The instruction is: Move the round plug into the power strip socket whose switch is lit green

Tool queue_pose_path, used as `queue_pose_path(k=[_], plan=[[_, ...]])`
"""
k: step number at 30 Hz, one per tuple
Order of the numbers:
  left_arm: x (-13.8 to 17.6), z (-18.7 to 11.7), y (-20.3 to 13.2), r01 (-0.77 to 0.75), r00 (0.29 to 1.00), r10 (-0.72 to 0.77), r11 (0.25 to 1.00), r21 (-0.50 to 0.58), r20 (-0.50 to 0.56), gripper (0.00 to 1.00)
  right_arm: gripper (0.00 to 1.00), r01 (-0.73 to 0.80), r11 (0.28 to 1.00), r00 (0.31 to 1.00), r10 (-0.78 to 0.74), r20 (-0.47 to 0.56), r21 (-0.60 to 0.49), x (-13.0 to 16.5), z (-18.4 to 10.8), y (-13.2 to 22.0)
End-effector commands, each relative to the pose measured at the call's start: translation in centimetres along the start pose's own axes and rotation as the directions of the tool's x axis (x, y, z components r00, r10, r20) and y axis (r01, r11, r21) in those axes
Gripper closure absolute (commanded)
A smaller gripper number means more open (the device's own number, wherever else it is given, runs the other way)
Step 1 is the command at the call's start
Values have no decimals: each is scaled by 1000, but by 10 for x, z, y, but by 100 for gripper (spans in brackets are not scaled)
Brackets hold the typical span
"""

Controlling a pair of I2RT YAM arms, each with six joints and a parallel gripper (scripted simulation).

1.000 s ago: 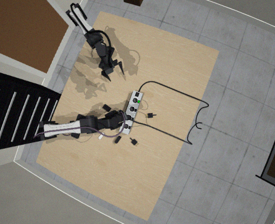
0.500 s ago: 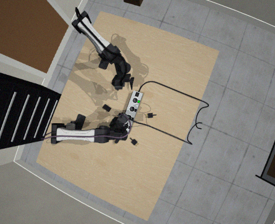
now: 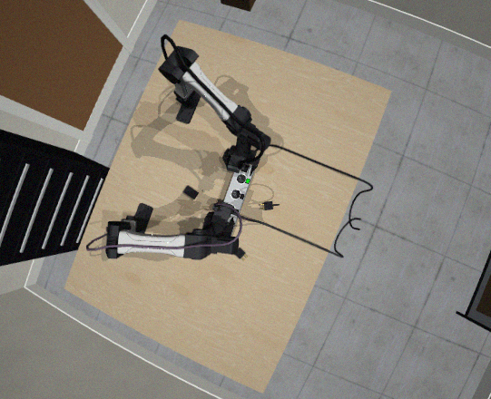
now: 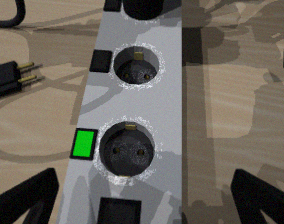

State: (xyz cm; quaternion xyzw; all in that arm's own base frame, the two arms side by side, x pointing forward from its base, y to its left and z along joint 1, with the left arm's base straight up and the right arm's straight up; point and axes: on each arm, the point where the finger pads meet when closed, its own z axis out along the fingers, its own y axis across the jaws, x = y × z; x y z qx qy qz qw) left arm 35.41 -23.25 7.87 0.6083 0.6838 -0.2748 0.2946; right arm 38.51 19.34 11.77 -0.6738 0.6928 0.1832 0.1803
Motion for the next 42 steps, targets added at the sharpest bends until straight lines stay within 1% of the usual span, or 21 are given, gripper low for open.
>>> queue_pose_path(k=[1,5,7,9,12,15,18,20,26,29,33,39,42], plan=[[-12,2,14,-89,994,88,996,23,61,0,37,27,1000,1000,-27,14,0,-5,-4,-4],[-5,11,20,-73,996,71,997,26,58,0,37,24,1000,1000,-24,9,-4,-3,-1,-5],[-1,17,16,-63,997,62,997,43,46,0,37,24,1000,1000,-24,9,-4,-3,-1,-5],[-4,20,15,-77,996,75,996,37,51,0,37,24,1000,1000,-24,9,-4,-3,-1,-5],[-4,25,15,-76,996,74,996,37,51,0,37,26,1000,1000,-25,4,-13,-3,8,-2],[-3,27,14,-71,996,69,997,39,50,0,37,30,1000,1000,-30,5,-4,-4,8,-3],[-3,31,14,-67,997,65,997,39,50,0,37,16,1000,1000,-16,-1,-16,-1,15,0],[-9,33,18,-76,996,74,997,31,55,0,37,15,1000,1000,-15,-3,-17,0,19,0],[-13,42,20,-76,996,74,997,26,49,0,37,18,1000,1000,-18,-6,-11,0,27,-1],[-9,48,17,-66,997,64,997,35,43,0,37,17,1000,1000,-17,-7,-12,0,32,-1],[-11,50,16,-69,997,68,997,33,47,0,37,18,1000,1000,-18,-7,-10,0,35,-1],[-9,60,16,-65,997,64,997,36,43,0,37,15,1000,1000,-15,-9,-16,1,45,0],[-10,64,16,-67,997,65,997,35,44,3,37,15,1000,1000,-15,-9,-16,1,50,0]])
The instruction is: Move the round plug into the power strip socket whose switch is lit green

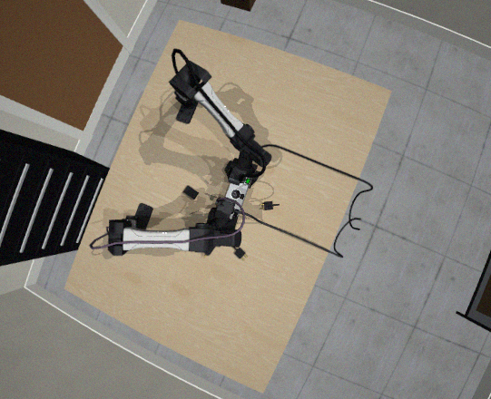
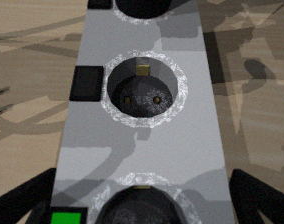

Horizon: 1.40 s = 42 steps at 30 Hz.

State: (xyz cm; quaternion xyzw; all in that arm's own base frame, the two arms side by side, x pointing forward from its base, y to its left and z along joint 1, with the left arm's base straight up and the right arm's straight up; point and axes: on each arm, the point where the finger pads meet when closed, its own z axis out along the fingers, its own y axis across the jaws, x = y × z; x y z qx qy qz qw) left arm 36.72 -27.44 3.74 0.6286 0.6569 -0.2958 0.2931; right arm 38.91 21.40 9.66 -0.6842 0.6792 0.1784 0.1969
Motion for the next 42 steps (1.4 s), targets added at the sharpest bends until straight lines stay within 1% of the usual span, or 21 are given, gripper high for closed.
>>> queue_pose_path(k=[1,4,9,11,12,15,18,19,21,22,24,29,31,33,35,37,39,42], plan=[[-11,6,7,-19,1000,20,1000,-21,14,4,37,-27,999,999,26,-27,-36,9,23,5],[-11,11,7,-19,1000,19,1000,-21,14,9,37,-27,999,999,26,-28,-37,9,27,5],[-8,15,7,-15,1000,15,1000,-18,11,11,38,-33,998,999,31,-32,-46,10,32,8],[-17,9,8,-32,999,32,999,-33,21,17,38,-23,999,999,23,-25,-30,8,31,7],[-17,9,8,-35,999,36,999,-33,21,20,37,-15,1000,1000,14,-19,-16,7,29,6],[-14,7,7,-28,999,28,999,-27,18,28,37,-17,1000,1000,17,-18,-21,16,31,11],[-15,7,6,-29,999,29,999,-25,22,62,37,-13,1000,1000,13,-12,-19,11,21,11],[-15,7,6,-29,999,29,999,-25,23,51,37,-17,1000,1000,17,-15,-26,12,24,12],[-15,7,6,-29,999,29,999,-25,23,28,52,-30,999,999,29,-22,-43,16,32,12],[-15,7,6,-28,999,28,999,-24,23,27,55,-32,998,999,31,-23,-45,16,33,12],[-15,7,6,-28,999,28,999,-24,23,27,55,-32,998,999,31,-23,-45,16,33,12],[-15,7,6,-27,999,28,999,-23,22,27,69,-33,998,999,32,-24,-48,14,35,11],[-15,7,6,-27,999,28,999,-23,22,27,92,-28,999,999,27,-28,-37,12,34,7],[-15,7,6,-27,999,28,999,-23,22,27,69,-27,999,999,26,-27,-33,11,33,5],[-15,7,6,-27,999,28,999,-23,22,27,67,-12,1000,1000,12,-18,-9,7,27,5],[-15,7,6,-27,999,28,999,-23,22,27,67,-7,1000,1000,7,-20,-3,10,30,9],[-15,7,6,-27,999,28,999,-23,22,27,67,14,999,1000,-13,-11,33,4,22,7],[-15,7,6,-27,999,28,999,-23,22,27,67,13,1000,1000,-13,-13,28,5,23,8]])
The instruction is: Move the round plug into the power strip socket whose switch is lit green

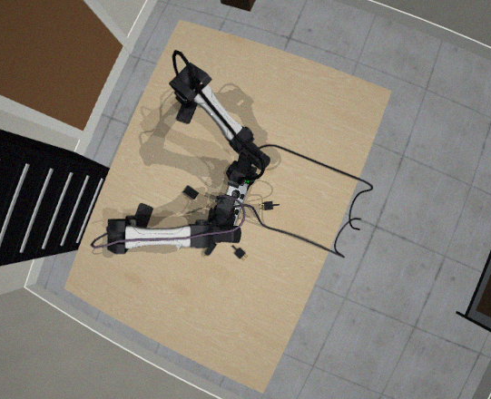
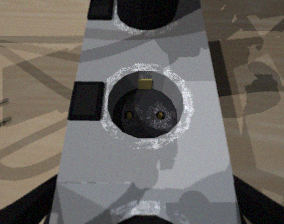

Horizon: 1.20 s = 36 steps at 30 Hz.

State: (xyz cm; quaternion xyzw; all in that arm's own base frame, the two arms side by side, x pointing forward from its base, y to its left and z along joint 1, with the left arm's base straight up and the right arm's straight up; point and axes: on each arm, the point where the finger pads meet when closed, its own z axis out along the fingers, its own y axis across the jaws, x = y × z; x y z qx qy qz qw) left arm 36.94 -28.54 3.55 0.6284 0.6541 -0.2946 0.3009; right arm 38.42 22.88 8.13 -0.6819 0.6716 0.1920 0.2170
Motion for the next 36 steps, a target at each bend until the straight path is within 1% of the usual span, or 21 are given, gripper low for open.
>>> queue_pose_path(k=[1,3,9,10,14,16,17,21,22,24,26,27,29,31,33,34,36], plan=[[-9,-3,4,-19,1000,19,1000,-13,12,27,67,0,1000,998,0,-63,8,12,4,2],[-9,-3,4,-19,1000,19,1000,-13,12,27,67,-21,1000,998,19,-68,-23,16,8,1],[-9,-3,4,-19,1000,19,1000,-13,12,27,67,-78,991,995,71,-71,-112,10,-1,-7],[-9,-3,4,-19,1000,19,1000,-13,12,27,67,-80,990,995,73,-65,-113,7,-3,-8],[-3,1,3,-3,1000,3,1000,-4,-7,27,67,-36,999,998,35,-45,-36,-5,-18,-5],[-3,1,3,-3,1000,3,1000,-4,-7,27,67,-36,999,998,35,-45,-36,-5,-18,-5],[1,3,1,3,1000,-3,1000,2,-15,27,67,-21,1000,999,20,-41,-17,-6,-17,-4],[19,10,-7,43,998,-42,999,22,-56,27,67,69,992,998,-69,-9,104,-17,-24,-3],[30,12,-11,74,994,-71,997,28,-87,27,67,97,986,995,-99,8,136,-24,-29,-4],[35,13,-12,89,991,-86,996,28,-100,27,67,84,991,996,-85,9,107,-22,-25,-6],[38,14,-13,97,990,-93,995,30,-110,27,67,76,993,997,-78,21,92,-26,-30,-13],[40,15,-13,100,989,-96,995,30,-115,27,67,62,996,998,-63,25,68,-26,-30,-14],[41,15,-14,104,988,-100,994,31,-120,27,67,17,1000,1000,-17,19,-1,-20,-22,-15],[43,15,-14,107,987,-102,994,32,-124,27,67,-21,998,1000,23,20,-53,-20,-22,-16],[43,15,-14,107,987,-102,994,32,-124,27,67,-21,998,1000,23,20,-53,-20,-22,-16],[44,16,-15,108,986,-103,994,33,-129,27,67,-39,997,999,41,26,-71,-22,-24,-16],[46,16,-15,110,986,-104,993,34,-133,27,67,-22,999,999,24,33,-43,-26,-30,-14]])
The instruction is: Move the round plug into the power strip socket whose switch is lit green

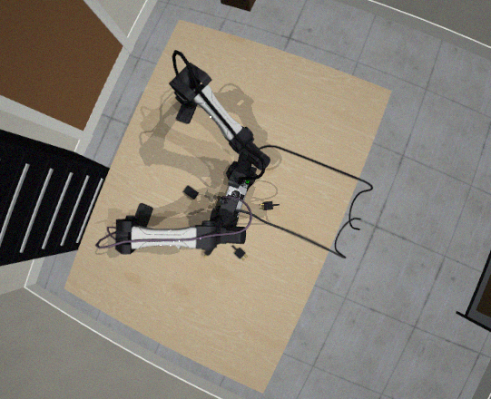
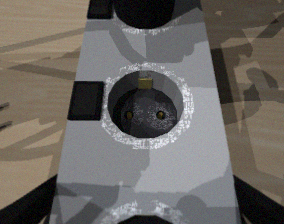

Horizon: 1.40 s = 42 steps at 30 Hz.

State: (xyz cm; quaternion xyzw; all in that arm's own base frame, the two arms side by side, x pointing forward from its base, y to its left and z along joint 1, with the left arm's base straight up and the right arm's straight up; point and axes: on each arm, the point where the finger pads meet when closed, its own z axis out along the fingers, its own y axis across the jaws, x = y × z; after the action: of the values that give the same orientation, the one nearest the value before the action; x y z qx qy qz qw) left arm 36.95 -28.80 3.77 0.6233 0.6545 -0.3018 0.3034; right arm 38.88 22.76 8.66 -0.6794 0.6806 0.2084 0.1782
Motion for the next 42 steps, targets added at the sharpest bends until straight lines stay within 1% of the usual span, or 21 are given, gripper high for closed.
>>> queue_pose_path(k=[1,2,4,8,10,14,15,17,20,24,26,29,31,32,34,36,38,39,42], plan=[[50,15,-15,99,984,-93,995,30,-149,27,67,27,998,997,-30,65,49,-27,-31,-5],[50,15,-15,100,984,-94,995,30,-150,27,67,45,996,996,-50,70,81,-31,-36,-5],[51,16,-15,102,983,-96,994,30,-153,27,67,71,991,995,-78,65,114,-29,-32,0],[61,18,-18,131,976,-123,991,32,-180,27,67,147,962,986,-162,47,230,-30,-34,2],[61,18,-18,131,976,-124,991,32,-181,27,67,132,971,989,-143,45,198,-26,-28,-1],[61,18,-17,132,976,-125,991,30,-180,27,67,123,976,989,-135,57,178,-29,-32,-7],[60,18,-17,132,977,-124,991,33,-176,27,67,106,983,991,-116,61,152,-28,-32,-7],[48,12,-12,98,984,-95,995,16,-150,27,67,62,995,996,-66,56,79,-21,-22,-9],[37,9,-7,68,990,-67,998,7,-123,27,67,2,1000,998,-2,58,1,-20,-22,-8],[36,9,-7,65,990,-64,998,8,-123,27,67,48,996,996,-53,66,76,-30,-37,-3],[37,10,-6,67,990,-66,998,5,-128,27,67,74,990,994,-82,66,119,-32,-35,-1],[55,17,-14,117,980,-111,993,27,-166,27,67,127,971,989,-141,53,204,-30,-34,3],[55,17,-14,117,980,-111,993,27,-166,27,67,127,971,989,-141,53,204,-30,-34,3],[59,17,-16,128,977,-121,991,29,-174,27,67,145,963,986,-159,44,227,-30,-35,3],[60,17,-16,130,977,-123,991,29,-176,27,67,133,972,989,-144,43,195,-27,-29,0],[61,17,-16,131,976,-124,991,28,-177,27,67,121,977,989,-133,57,177,-30,-34,-6],[59,17,-17,130,977,-123,991,31,-172,27,67,83,990,994,-90,57,113,-25,-29,-7],[53,14,-14,115,982,-110,993,23,-157,27,67,62,995,996,-66,56,79,-22,-24,-8],[37,9,-6,69,990,-68,998,6,-123,27,67,2,1000,998,-2,57,1,-21,-23,-8]])
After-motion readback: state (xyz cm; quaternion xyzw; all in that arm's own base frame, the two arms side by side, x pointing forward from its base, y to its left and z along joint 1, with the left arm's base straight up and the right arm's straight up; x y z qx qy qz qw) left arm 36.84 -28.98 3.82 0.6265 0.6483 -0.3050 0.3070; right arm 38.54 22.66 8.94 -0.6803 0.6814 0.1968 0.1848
